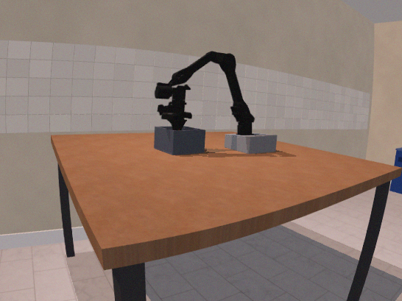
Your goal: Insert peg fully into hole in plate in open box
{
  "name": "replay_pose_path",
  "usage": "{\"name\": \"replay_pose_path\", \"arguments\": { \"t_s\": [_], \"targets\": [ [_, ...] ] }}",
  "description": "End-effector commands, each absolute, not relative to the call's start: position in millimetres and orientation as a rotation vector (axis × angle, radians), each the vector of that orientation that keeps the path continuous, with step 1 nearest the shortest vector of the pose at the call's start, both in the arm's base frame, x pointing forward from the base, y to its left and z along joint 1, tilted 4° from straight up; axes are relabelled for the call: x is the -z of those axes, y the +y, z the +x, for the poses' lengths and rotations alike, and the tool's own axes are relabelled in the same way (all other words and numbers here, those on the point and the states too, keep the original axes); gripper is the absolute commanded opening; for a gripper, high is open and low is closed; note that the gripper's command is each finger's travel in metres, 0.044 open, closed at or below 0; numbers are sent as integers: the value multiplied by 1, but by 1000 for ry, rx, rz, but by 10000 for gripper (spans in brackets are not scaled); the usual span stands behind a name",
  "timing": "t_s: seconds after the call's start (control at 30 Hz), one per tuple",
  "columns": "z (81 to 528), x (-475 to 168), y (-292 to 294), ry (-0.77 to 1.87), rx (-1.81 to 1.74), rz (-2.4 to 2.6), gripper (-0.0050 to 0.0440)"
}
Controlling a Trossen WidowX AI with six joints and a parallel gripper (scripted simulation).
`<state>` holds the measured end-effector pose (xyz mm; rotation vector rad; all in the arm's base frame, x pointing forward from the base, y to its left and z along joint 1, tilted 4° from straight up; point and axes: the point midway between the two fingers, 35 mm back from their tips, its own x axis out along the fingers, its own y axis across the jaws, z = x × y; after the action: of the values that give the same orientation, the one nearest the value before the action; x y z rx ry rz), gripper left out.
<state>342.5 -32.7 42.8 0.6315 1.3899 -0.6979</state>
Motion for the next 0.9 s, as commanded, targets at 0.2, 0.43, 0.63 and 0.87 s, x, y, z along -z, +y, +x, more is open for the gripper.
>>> {"name": "replay_pose_path", "arguments": {
  "t_s": [0.2, 0.43, 0.63, 0.87],
  "targets": [
    [345, -31, -36, 1401, 701, 632, 0],
    [346, -28, -37, 1401, 701, 632, 0],
    [347, -28, -38, 1401, 701, 632, 0],
    [346, -36, -37, 1387, 696, 634, 0]
  ]
}}
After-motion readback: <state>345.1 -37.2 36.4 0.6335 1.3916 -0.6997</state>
